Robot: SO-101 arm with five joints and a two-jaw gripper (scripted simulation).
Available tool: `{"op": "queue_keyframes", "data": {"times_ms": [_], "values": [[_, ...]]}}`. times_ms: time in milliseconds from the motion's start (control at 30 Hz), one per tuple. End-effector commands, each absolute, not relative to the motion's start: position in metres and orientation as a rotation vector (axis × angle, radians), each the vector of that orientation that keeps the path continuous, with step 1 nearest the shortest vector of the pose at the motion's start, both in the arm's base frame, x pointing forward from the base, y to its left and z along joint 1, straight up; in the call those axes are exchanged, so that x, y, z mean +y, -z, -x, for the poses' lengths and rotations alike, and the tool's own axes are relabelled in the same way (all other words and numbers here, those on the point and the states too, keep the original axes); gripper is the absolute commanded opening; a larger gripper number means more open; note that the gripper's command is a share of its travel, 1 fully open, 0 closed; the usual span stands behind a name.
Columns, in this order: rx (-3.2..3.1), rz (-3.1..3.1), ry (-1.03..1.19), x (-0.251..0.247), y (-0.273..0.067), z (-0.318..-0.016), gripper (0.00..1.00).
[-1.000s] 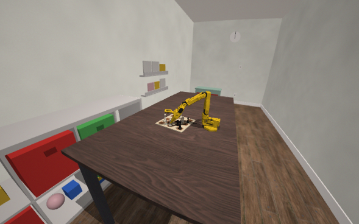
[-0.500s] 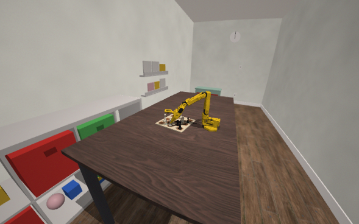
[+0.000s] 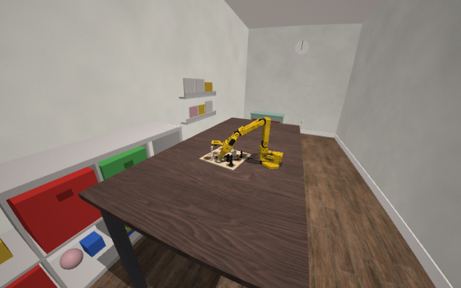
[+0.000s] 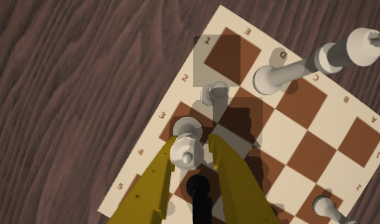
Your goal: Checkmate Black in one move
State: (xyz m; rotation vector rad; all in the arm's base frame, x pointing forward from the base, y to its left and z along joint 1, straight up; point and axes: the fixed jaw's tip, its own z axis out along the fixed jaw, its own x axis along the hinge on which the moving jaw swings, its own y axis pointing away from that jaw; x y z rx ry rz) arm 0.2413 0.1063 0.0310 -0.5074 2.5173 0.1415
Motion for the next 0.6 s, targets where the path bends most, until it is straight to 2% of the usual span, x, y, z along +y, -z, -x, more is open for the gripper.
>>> {"op": "queue_keyframes", "data": {"times_ms": [0,567], "values": [[2.545,0.52,-0.14,0.1063,-0.0251,-0.2361,0.12],[2.546,0.524,-0.152,0.1107,-0.0253,-0.2342,0.12]]}}
